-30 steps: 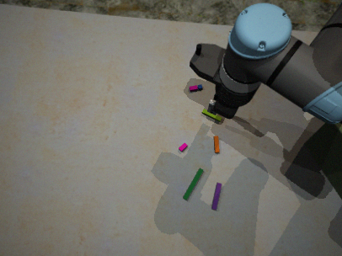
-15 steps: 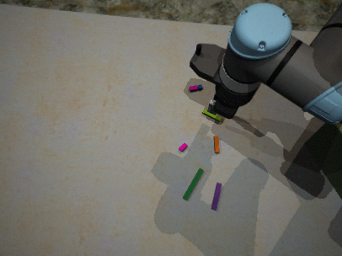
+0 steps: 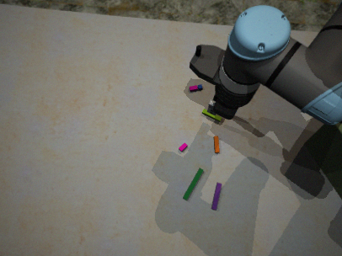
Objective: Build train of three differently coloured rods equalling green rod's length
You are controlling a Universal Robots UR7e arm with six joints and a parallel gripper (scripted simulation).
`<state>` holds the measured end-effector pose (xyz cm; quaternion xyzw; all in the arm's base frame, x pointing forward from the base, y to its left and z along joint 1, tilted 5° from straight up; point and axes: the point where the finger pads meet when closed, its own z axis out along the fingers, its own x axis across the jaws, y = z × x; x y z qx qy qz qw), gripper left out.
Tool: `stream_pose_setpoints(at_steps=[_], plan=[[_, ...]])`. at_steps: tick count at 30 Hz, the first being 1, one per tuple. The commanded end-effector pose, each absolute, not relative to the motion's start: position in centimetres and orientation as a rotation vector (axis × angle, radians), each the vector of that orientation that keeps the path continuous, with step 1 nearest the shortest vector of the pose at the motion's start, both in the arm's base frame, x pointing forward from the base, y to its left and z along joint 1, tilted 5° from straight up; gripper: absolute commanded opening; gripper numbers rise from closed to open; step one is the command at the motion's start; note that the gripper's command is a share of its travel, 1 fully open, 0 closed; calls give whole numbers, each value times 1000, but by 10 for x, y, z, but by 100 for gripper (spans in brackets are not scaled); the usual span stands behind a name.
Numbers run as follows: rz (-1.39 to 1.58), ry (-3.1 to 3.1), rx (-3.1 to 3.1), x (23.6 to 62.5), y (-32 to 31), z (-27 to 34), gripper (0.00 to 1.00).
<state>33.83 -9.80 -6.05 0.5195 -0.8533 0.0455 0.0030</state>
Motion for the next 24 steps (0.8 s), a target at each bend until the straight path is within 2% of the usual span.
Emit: stream_pose_setpoints(at_steps=[1,24], plan=[[143,-2676,1629,339,-98,-65,54],[143,-2676,1629,340,-101,-94,54]])
